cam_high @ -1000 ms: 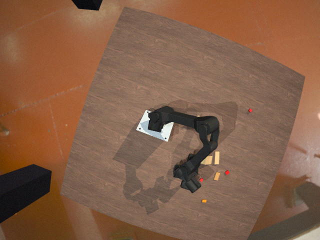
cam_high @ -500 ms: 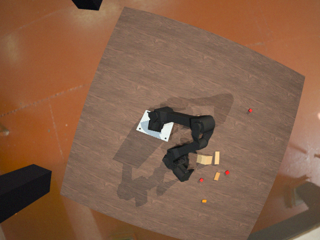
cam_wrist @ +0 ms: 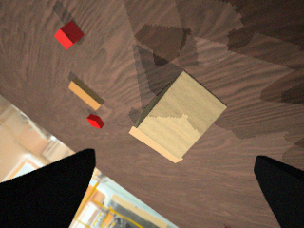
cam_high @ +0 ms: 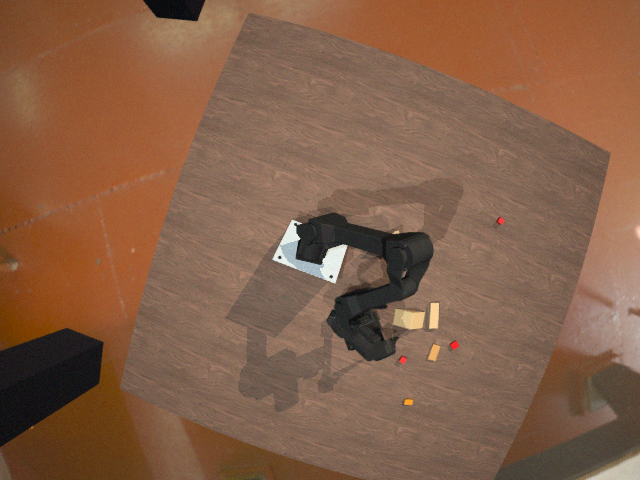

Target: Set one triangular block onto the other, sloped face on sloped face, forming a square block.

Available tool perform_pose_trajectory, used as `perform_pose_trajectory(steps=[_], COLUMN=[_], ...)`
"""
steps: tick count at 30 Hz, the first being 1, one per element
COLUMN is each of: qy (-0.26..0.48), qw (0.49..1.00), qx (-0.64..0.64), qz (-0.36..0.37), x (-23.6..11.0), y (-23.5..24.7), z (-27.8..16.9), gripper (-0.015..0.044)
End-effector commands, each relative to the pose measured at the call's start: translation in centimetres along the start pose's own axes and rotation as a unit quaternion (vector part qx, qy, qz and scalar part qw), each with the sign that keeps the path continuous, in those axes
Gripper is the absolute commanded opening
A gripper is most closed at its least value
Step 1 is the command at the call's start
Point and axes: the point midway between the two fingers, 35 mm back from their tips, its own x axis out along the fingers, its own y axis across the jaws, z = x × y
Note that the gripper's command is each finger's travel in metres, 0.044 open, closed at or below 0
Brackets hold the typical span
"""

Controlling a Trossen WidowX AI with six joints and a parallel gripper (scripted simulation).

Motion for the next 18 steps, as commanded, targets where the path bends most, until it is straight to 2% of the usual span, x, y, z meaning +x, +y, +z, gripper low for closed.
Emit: perform_pose_trajectory(steps=[1, 9, 18], qy=[-0.006, -0.013, -0.019], qw=[0.994, 0.942, 0.823], qx=[-0.112, -0.337, -0.568], qz=[0.001, -0.002, -0.006], x=[0.4, 1.1, 2.0], y=[0.2, 0.4, 0.8], z=[0.2, 0.3, 0.4], gripper=[0.0440, 0.0440, 0.0440])
